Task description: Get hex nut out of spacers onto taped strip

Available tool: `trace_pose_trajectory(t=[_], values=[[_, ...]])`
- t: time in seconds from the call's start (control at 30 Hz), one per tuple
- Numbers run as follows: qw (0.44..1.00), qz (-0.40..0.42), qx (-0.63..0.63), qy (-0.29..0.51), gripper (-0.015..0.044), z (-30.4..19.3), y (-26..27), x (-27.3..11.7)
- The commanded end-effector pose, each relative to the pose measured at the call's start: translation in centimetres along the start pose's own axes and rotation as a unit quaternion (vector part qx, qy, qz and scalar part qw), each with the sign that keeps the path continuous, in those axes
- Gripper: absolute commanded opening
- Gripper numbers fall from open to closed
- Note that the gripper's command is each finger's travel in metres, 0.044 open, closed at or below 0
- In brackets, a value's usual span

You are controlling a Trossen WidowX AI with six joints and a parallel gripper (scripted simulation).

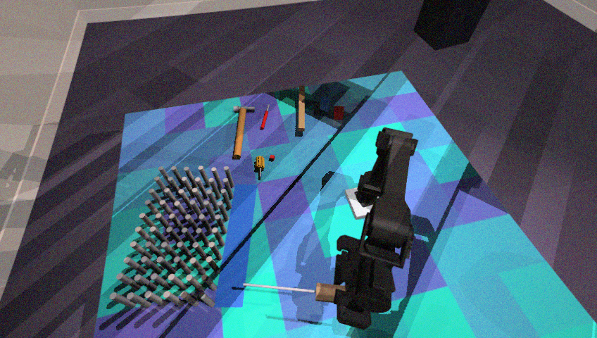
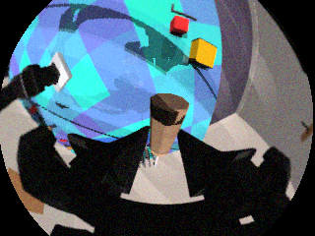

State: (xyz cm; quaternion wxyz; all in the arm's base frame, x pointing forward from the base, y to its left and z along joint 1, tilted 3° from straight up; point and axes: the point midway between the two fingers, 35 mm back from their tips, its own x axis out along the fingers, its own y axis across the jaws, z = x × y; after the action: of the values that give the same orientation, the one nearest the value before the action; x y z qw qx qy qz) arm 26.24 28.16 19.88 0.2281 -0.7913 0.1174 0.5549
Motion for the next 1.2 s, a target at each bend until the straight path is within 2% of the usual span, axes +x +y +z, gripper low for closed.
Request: trace_pose_trajectory(t=[0.0, 0.63, 1.17], values=[[1.0, 0.001, 0.001, -0.003, 0.0, -2.3, 1.8, -0.1], [1.0, 0.001, 0.006, -0.009, 0.0, -9.0, 9.3, -0.7], [1.0, -0.009, -0.016, -0.009, 0.0, -12.2, 16.6, -1.4]])
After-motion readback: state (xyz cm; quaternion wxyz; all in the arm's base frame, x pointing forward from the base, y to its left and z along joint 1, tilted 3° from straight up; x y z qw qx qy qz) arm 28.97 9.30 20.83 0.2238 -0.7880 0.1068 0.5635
